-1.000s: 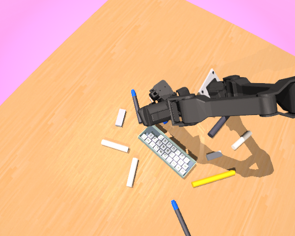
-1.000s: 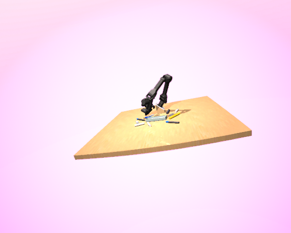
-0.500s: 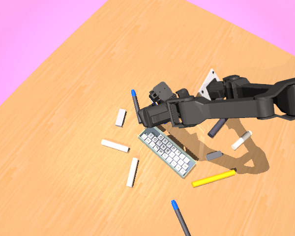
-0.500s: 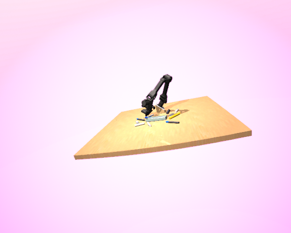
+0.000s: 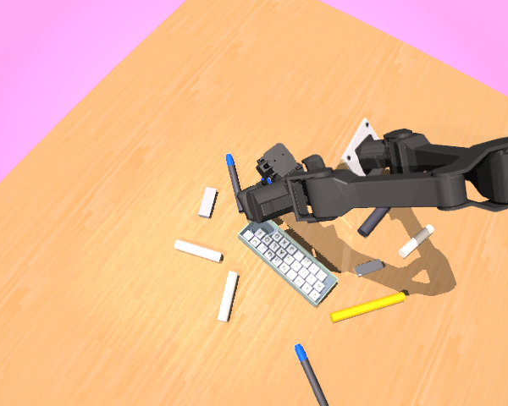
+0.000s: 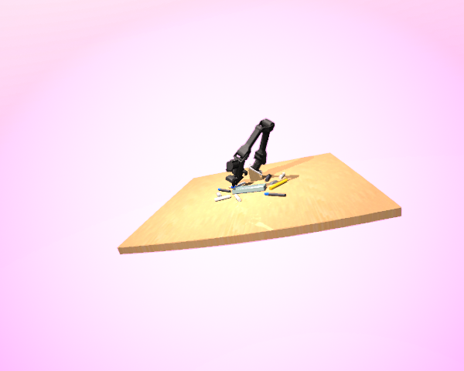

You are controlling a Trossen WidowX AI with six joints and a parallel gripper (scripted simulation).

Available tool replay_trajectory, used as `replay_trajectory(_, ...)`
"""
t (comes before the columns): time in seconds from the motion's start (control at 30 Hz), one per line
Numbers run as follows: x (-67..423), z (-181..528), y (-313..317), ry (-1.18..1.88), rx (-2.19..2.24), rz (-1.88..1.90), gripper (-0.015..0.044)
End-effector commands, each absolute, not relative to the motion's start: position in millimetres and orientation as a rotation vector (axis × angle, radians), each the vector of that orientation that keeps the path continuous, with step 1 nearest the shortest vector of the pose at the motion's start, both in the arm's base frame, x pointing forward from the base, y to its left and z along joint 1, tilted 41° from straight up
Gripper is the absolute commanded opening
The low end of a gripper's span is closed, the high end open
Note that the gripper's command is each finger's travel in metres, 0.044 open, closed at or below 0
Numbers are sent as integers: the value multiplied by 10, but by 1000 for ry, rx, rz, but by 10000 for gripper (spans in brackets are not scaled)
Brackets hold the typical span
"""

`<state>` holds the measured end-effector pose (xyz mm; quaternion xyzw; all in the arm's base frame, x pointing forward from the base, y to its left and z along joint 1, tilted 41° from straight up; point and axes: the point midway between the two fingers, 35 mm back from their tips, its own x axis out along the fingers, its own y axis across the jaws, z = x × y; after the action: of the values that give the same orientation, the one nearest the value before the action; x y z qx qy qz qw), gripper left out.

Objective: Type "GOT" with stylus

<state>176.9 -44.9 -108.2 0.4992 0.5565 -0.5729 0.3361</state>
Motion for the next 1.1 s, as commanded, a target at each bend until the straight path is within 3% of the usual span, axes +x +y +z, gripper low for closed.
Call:
replay_trajectory(0.0,1750,-1107,-419,1453,1306,-1499,150)
replay_trajectory(0.47,1741,-1154,-379,1454,1306,-1499,150)
replay_trajectory(0.63,1749,-1145,-391,1455,1300,-1495,19)
replay_trajectory(1.07,1774,-1068,-462,1454,1299,-1495,0)
